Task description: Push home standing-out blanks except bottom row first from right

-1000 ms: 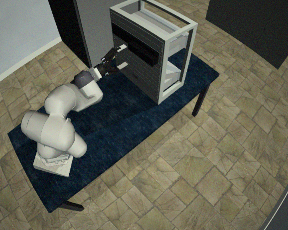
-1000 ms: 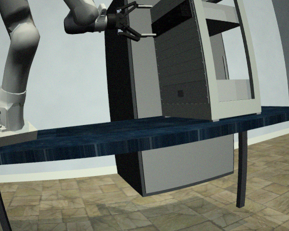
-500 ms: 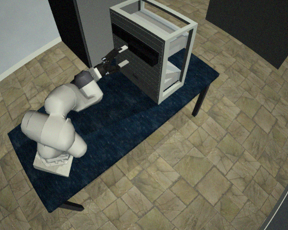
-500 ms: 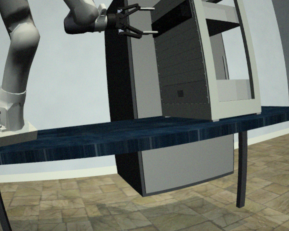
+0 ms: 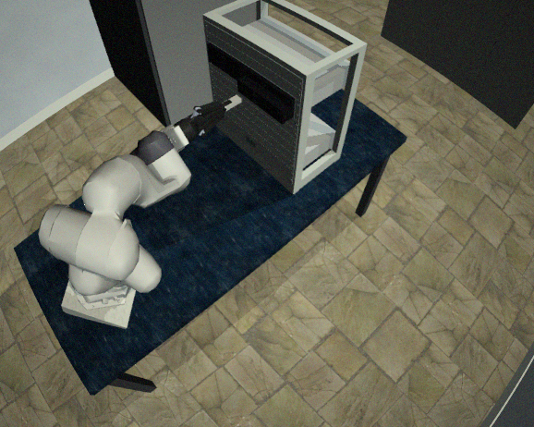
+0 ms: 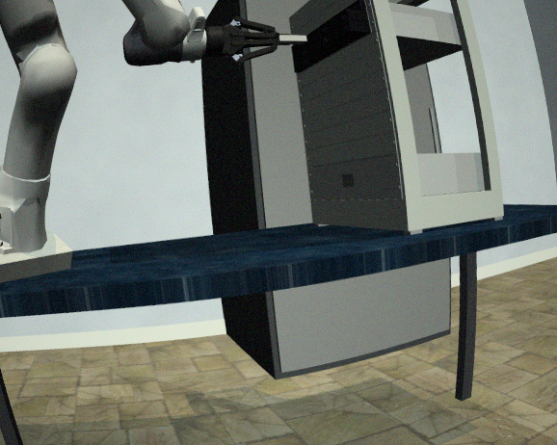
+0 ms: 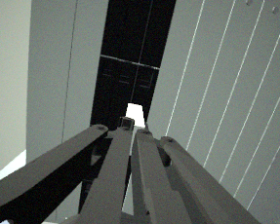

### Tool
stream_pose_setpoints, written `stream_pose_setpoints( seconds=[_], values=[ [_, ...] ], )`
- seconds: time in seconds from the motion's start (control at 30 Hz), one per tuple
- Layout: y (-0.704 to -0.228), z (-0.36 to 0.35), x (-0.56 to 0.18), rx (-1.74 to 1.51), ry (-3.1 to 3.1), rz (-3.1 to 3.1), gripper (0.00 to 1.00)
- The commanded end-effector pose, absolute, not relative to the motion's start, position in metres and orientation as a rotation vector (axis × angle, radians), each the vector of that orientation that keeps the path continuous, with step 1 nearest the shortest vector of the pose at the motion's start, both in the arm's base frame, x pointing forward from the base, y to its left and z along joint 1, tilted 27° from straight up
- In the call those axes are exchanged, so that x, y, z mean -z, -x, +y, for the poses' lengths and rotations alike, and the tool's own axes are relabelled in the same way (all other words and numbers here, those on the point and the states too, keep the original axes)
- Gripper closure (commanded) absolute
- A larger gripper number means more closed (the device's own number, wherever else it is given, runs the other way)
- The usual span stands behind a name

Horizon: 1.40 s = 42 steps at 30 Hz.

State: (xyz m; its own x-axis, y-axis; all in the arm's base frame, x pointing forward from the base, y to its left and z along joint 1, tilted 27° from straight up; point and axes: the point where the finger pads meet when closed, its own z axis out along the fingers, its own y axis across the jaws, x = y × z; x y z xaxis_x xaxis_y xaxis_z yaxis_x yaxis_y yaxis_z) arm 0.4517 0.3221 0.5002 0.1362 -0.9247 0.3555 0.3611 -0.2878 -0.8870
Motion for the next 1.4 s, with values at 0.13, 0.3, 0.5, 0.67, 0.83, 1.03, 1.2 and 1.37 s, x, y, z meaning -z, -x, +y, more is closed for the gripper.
stream_pose_setpoints(
  seconds=[0.13, 0.3, 0.5, 0.67, 0.83, 1.03, 1.2, 1.37],
  values=[
    [-0.452, 0.322, -0.501, 1.432, 1.262, 0.633, 1.00],
    [-0.452, 0.322, -0.501, 1.432, 1.262, 0.633, 1.00],
    [-0.452, 0.322, -0.501, 1.432, 1.262, 0.633, 1.00],
    [-0.450, 0.319, -0.497, 1.432, 1.262, 0.633, 1.00],
    [-0.446, 0.315, -0.490, 1.432, 1.262, 0.633, 1.00],
    [-0.464, 0.319, -0.496, 1.432, 1.262, 0.633, 1.00],
    [-0.478, 0.323, -0.500, 1.432, 1.262, 0.633, 1.00],
    [-0.482, 0.324, -0.502, 1.432, 1.262, 0.633, 1.00]
  ],
)
